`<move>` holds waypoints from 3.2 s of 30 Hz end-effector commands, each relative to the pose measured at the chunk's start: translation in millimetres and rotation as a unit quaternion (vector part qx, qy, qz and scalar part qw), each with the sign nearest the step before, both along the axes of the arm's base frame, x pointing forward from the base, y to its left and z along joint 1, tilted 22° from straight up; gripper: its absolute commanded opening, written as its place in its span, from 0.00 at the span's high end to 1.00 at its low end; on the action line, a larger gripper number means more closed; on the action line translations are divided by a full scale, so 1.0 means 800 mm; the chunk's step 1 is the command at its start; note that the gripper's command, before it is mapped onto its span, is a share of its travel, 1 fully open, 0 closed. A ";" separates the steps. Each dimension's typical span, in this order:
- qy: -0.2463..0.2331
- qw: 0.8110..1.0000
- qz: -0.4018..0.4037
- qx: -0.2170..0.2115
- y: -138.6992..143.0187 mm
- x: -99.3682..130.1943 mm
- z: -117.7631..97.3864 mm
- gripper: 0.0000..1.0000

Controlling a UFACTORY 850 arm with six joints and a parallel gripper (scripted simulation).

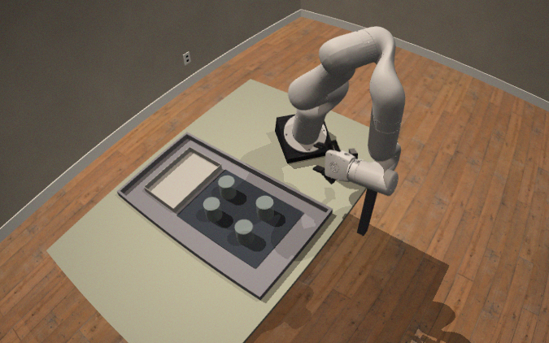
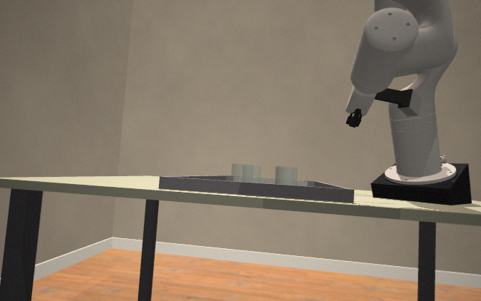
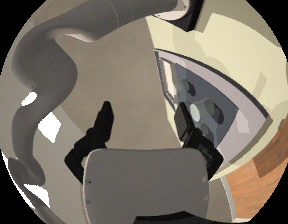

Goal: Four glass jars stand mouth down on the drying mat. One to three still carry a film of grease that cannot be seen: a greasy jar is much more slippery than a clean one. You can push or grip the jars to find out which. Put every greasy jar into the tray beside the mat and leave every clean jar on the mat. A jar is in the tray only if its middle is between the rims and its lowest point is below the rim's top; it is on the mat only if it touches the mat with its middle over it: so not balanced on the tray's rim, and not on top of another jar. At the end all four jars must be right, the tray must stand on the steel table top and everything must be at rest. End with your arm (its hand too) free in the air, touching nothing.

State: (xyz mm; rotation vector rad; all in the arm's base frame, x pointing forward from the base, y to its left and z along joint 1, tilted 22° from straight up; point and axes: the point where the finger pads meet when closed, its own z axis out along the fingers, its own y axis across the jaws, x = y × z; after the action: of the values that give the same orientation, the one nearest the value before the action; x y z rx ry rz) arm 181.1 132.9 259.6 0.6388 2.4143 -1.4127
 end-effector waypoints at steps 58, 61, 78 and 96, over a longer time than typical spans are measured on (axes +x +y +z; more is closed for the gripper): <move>0.026 0.899 -0.422 0.118 -0.231 0.189 -0.021 0.00; -0.008 0.869 -0.476 0.135 -0.233 0.197 -0.019 0.00; -0.042 0.834 -0.529 0.152 -0.234 0.204 -0.018 0.00; -0.109 0.751 -0.626 0.182 -0.238 0.219 -0.015 0.00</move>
State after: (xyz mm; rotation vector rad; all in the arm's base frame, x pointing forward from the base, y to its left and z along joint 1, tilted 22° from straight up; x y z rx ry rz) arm 356.1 -57.4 247.3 2.6666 1.9618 -0.9646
